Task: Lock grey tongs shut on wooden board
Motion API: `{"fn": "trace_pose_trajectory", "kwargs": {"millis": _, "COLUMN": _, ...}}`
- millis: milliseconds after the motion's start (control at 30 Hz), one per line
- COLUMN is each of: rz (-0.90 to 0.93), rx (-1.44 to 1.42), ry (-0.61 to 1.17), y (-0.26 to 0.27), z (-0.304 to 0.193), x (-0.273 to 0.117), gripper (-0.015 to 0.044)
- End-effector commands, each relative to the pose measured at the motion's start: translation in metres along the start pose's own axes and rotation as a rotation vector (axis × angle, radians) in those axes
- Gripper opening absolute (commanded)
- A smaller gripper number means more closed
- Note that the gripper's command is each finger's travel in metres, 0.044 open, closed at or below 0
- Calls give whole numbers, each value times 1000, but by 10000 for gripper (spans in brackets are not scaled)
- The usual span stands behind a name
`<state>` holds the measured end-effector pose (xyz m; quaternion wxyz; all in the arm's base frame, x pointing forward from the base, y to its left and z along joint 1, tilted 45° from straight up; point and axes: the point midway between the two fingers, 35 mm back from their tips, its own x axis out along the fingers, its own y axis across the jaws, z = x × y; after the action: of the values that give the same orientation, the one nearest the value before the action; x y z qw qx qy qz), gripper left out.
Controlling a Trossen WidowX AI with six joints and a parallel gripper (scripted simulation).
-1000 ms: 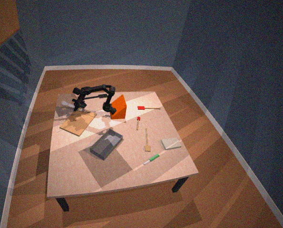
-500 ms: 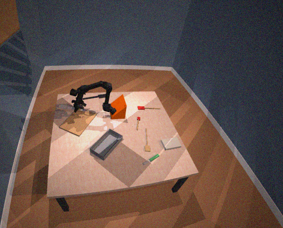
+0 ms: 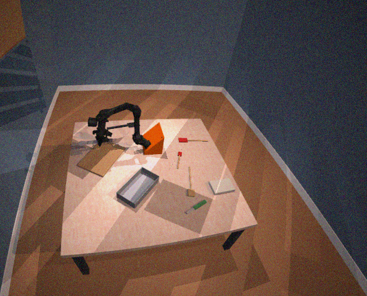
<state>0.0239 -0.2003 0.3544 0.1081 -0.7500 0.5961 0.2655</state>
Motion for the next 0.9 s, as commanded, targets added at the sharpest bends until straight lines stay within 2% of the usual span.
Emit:
{"fn": "trace_pose_trajectory", "kwargs": {"millis": 0, "rz": 16, "rx": -16, "ry": -37, "y": -1, "z": -1, "x": -4, "gripper": -150}}
{"fn": "trace_pose_trajectory", "kwargs": {"millis": 867, "rz": 160, "rx": -312, "ry": -308, "y": 0, "z": 2, "x": -28, "gripper": -150}}
